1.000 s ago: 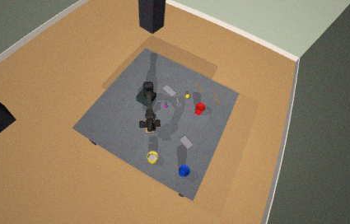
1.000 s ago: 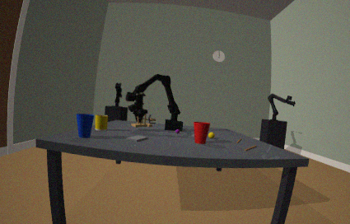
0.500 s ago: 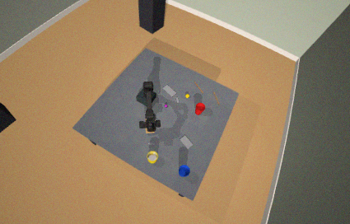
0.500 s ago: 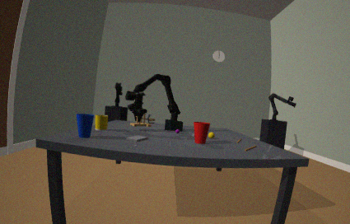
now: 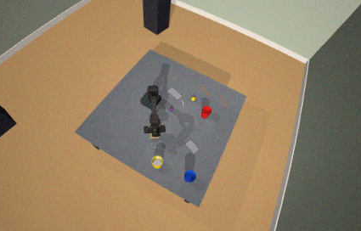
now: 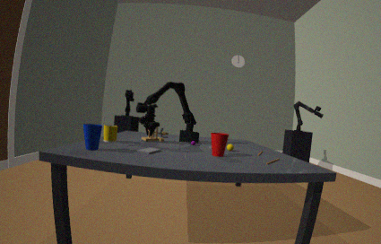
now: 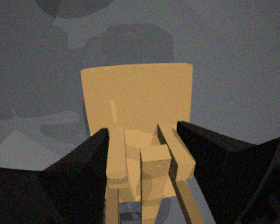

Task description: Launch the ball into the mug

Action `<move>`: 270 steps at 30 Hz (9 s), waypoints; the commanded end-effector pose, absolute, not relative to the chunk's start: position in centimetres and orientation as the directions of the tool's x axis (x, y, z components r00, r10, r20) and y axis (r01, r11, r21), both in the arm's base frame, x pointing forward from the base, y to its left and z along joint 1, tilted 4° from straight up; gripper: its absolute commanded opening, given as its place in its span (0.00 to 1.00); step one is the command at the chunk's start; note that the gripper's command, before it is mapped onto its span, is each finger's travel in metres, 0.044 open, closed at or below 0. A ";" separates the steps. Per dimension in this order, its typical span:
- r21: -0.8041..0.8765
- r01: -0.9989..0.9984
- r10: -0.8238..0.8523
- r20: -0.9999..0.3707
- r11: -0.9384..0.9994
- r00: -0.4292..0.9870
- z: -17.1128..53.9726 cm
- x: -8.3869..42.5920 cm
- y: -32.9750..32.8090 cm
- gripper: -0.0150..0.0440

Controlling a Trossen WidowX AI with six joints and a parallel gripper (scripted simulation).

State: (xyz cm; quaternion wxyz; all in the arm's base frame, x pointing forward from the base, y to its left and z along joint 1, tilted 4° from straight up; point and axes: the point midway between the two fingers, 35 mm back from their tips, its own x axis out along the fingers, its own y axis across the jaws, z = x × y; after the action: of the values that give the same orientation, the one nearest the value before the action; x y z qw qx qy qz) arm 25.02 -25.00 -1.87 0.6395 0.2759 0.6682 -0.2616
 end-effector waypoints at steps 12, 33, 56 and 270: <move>0.003 0.703 0.034 -0.999 0.711 -0.030 -2.5 25.0 -25.0 0.34; 0.004 0.703 0.034 -0.999 0.711 -0.029 7.5 25.3 -25.3 1.00; 0.024 0.413 0.035 -0.999 0.911 -0.019 7.0 28.8 -11.7 0.76; 0.047 0.693 0.055 -0.998 0.719 0.011 10.7 24.8 -24.4 1.00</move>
State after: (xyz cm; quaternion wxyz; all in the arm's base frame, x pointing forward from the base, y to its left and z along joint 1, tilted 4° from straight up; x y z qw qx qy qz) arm 22.97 -22.58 10.26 0.6198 0.2937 0.6871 -0.2397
